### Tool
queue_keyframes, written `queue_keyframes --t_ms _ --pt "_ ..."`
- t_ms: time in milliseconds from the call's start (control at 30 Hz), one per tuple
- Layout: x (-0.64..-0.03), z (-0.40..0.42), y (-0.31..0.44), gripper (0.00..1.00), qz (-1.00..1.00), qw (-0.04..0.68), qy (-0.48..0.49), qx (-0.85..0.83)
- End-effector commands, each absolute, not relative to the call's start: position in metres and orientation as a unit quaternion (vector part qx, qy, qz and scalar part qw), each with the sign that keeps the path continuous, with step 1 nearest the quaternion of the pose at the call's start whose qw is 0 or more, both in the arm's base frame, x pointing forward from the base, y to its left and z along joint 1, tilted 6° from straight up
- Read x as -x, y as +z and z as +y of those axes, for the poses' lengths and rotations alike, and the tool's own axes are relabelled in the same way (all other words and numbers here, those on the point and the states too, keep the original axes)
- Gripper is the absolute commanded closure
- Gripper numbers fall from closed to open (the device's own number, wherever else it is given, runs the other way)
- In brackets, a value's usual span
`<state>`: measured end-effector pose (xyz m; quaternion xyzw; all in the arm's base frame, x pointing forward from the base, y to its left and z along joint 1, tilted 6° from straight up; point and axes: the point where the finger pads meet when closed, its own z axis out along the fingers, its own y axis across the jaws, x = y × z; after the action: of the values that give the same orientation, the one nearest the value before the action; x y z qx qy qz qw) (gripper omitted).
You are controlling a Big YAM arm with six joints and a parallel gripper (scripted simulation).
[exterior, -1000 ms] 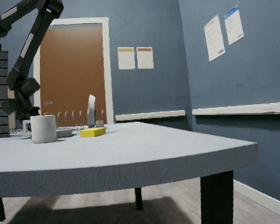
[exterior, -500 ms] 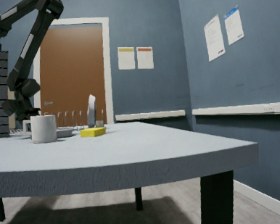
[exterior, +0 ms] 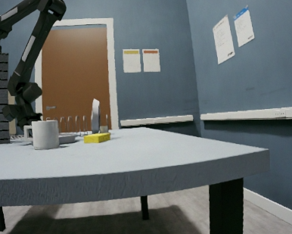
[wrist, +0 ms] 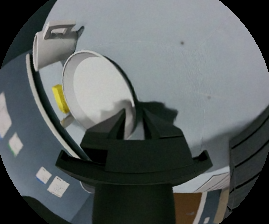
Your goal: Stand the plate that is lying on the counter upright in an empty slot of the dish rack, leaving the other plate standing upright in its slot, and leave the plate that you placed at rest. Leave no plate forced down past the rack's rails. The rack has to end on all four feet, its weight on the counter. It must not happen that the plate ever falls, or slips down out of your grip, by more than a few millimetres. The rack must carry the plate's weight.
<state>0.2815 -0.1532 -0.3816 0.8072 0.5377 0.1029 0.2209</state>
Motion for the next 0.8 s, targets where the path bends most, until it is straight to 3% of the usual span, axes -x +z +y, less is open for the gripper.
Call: queue_keyframes --t_ms 0,767 --pt "-0.2754 -0.1541 -0.3854 0.74 0.537 0.216 0.098 -0.809" --pt "-0.2758 -0.1543 -0.3865 0.74 0.538 0.216 0.098 -0.809"
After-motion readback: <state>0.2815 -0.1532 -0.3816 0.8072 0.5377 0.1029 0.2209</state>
